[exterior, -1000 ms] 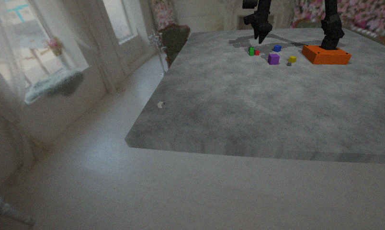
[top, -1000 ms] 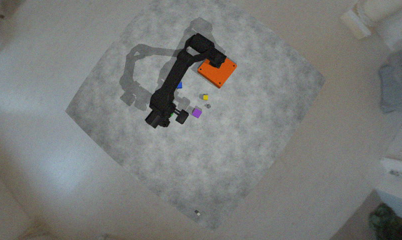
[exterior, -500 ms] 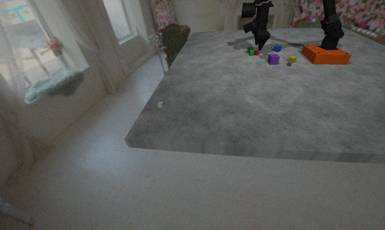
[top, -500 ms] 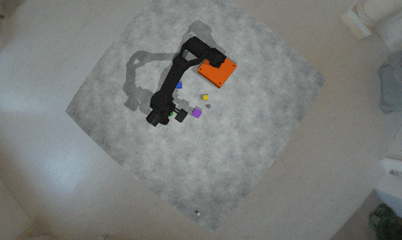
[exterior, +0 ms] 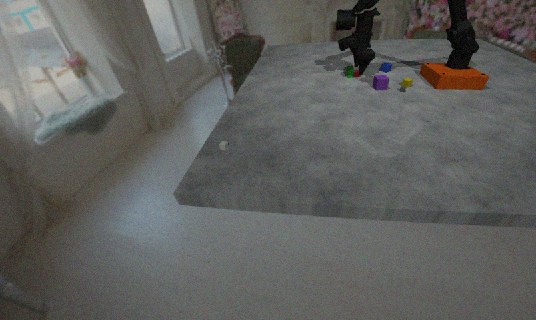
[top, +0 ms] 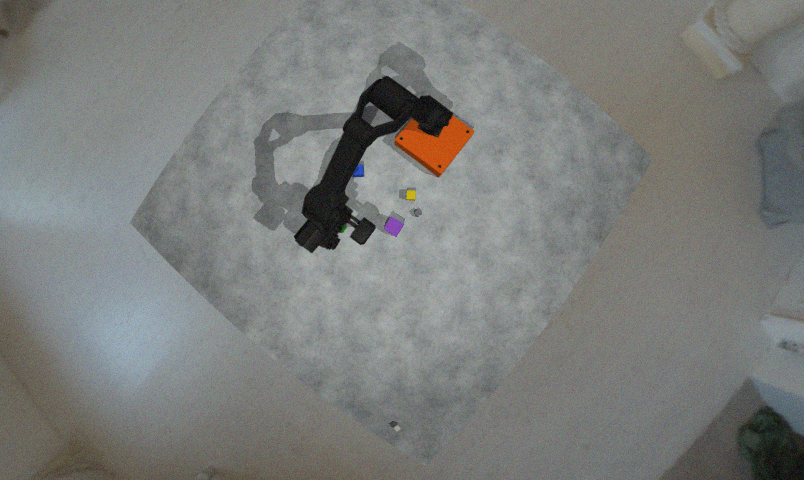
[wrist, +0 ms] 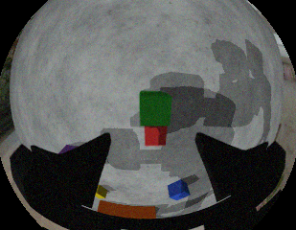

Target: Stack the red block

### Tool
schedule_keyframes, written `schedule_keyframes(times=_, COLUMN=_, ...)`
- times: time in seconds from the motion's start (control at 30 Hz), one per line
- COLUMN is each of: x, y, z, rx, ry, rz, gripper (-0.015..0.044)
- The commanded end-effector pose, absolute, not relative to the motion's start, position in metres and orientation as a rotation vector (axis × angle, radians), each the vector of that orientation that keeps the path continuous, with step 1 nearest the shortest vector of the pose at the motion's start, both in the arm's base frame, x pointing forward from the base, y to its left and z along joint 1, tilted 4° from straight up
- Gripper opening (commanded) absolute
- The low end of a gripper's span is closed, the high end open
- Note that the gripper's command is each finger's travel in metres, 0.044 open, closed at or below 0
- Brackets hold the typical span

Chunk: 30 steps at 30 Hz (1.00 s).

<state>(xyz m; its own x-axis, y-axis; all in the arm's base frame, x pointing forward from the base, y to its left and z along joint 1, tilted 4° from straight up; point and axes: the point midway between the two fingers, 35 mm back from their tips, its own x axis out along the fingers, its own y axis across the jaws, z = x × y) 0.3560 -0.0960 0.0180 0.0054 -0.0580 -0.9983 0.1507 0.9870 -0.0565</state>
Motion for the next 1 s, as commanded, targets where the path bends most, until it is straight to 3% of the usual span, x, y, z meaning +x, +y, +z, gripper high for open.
schedule_keyframes(times=0.0, x=0.355, y=-0.097, z=0.012, rx=0.066, ry=1.561, rz=-0.164, gripper=0.0440)
schedule_keyframes(times=0.63, x=0.355, y=-0.098, z=0.002, rx=0.066, ry=1.561, rz=-0.164, gripper=0.0440)
schedule_keyframes(times=0.97, x=0.355, y=-0.098, z=0.002, rx=0.066, ry=1.561, rz=-0.164, gripper=0.0177)
